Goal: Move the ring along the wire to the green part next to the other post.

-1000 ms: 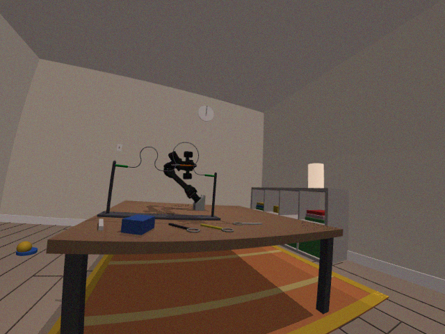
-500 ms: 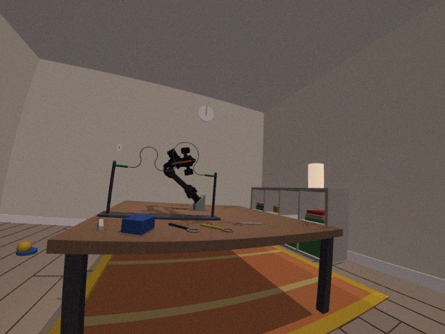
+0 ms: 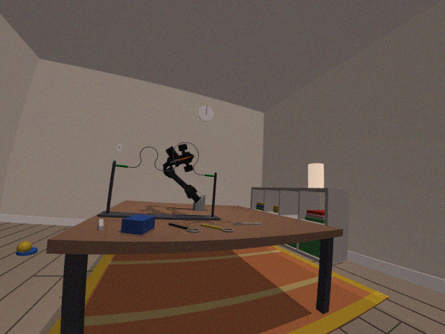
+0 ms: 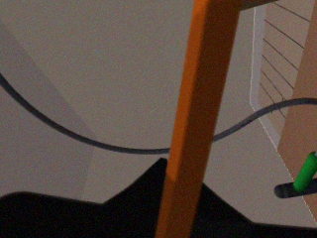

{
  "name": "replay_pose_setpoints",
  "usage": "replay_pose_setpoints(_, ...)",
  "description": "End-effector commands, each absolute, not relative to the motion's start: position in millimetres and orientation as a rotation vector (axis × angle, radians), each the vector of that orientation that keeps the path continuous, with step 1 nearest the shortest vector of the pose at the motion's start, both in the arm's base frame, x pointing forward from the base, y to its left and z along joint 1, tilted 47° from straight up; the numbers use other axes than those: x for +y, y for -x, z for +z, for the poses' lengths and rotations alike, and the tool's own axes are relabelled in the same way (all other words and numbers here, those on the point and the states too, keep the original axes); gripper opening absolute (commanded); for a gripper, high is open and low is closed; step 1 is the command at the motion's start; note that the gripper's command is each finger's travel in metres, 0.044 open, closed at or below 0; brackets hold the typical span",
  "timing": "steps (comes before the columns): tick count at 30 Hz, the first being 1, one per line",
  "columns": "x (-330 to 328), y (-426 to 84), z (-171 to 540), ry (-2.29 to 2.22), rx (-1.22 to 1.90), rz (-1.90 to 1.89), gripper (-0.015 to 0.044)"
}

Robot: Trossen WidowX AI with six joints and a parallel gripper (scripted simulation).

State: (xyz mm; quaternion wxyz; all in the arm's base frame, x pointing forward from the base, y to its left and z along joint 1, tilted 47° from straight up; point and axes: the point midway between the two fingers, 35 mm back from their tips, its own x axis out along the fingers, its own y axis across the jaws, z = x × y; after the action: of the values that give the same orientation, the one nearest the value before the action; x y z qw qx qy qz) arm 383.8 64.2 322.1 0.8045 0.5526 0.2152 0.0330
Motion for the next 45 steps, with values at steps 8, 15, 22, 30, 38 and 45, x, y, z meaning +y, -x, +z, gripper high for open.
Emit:
replay_pose_setpoints(8, 68, -384, 333, -1.167, 0.464, 0.075, -0.0150)
replay_pose_setpoints(15, 68, -384, 332, -1.101, 0.472, 0.056, -0.0150)
replay_pose_setpoints(22, 67, -384, 330, -1.024, 0.480, 0.034, -0.0150)
replay_pose_setpoints(30, 65, -384, 327, -0.929, 0.490, 0.006, -0.0150)
replay_pose_setpoints(38, 63, -384, 324, -0.832, 0.499, -0.021, -0.0150)
replay_pose_setpoints(45, 60, -383, 322, -0.746, 0.506, -0.044, -0.0150)
